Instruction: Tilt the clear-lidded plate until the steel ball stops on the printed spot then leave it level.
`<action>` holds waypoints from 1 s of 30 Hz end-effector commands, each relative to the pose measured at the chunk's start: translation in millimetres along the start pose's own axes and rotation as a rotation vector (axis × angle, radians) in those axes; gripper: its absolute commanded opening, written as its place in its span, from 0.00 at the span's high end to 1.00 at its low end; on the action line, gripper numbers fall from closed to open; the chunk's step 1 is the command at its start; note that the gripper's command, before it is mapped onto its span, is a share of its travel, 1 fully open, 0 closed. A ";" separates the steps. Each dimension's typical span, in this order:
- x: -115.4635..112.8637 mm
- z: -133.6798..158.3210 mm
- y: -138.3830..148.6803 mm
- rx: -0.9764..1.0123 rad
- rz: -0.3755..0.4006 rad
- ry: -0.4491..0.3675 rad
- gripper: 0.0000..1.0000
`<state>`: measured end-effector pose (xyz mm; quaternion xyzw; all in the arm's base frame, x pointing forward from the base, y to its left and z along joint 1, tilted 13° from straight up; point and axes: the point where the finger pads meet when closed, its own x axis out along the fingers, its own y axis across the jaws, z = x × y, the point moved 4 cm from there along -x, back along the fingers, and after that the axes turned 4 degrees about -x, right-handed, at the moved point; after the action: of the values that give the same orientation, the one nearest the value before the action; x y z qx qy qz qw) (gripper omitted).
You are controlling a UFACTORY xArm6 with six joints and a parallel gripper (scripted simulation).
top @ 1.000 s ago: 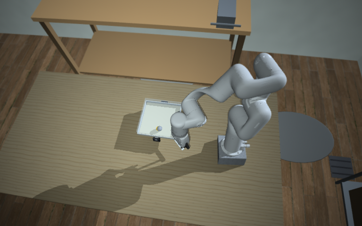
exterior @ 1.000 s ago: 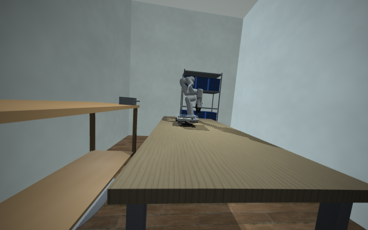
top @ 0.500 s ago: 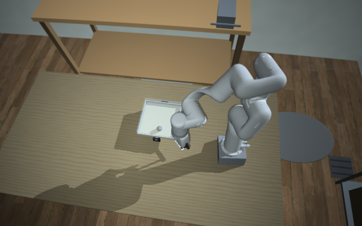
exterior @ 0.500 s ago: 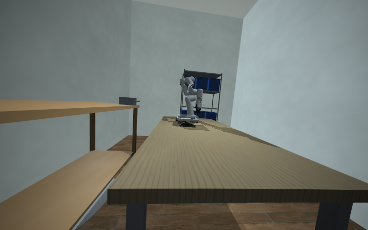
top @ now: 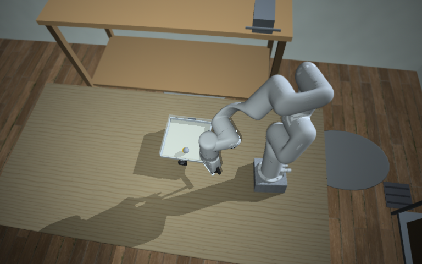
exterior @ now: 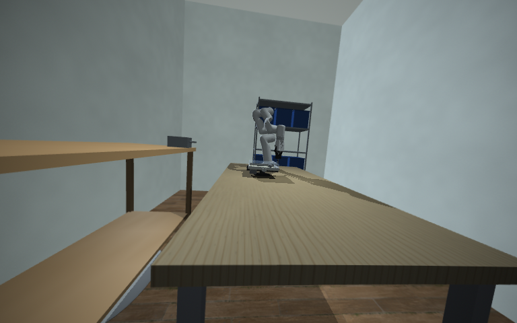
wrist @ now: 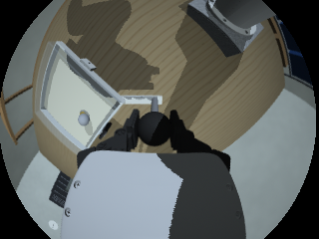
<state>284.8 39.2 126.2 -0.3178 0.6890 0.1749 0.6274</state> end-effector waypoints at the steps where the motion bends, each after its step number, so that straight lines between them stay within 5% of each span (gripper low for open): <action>1: -3.0 0.8 -1.6 0.000 -0.002 -0.003 1.00; 30: -1.4 1.1 -0.9 0.000 -0.002 -0.003 1.00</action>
<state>285.4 39.7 125.9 -0.3176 0.6908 0.1746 0.6256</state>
